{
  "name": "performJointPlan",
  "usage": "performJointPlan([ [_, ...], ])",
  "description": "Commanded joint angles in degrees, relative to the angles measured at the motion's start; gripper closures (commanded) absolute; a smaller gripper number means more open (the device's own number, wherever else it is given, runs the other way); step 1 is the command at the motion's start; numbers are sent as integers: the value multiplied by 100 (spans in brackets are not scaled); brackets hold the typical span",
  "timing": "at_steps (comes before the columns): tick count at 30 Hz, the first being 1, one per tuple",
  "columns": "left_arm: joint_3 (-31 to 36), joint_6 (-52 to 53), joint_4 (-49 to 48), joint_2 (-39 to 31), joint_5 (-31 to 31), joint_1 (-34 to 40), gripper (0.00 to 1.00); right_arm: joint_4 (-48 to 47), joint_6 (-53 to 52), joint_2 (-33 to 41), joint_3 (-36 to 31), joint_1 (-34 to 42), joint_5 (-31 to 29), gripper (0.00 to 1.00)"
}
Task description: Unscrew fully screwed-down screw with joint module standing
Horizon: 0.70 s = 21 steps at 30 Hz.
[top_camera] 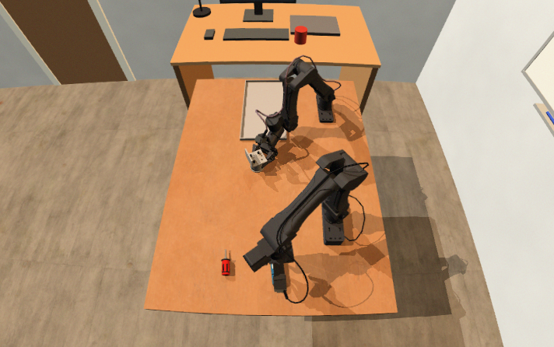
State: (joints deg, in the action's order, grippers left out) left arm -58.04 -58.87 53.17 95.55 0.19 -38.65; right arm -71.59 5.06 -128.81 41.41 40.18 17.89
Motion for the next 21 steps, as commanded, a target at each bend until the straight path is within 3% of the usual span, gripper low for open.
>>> performJointPlan([
  [1, -252, -8, 137, -181, -69, -25, 35, 113, -44, -63, -94, 33, 41, 41],
  [3, -252, -8, 137, -181, -69, -25, 35, 113, -44, -63, -94, 33, 41, 41],
  [4, -255, -8, 139, -180, -69, -25, 35, 113, -44, -63, -94, 33, 41, 32],
  [20, -256, -8, 142, -181, -69, -25, 35, 113, -40, -63, -94, 33, 35, 32],
  [21, -256, -8, 142, -181, -69, -25, 35, 113, -40, -63, -94, 33, 35, 23],
])
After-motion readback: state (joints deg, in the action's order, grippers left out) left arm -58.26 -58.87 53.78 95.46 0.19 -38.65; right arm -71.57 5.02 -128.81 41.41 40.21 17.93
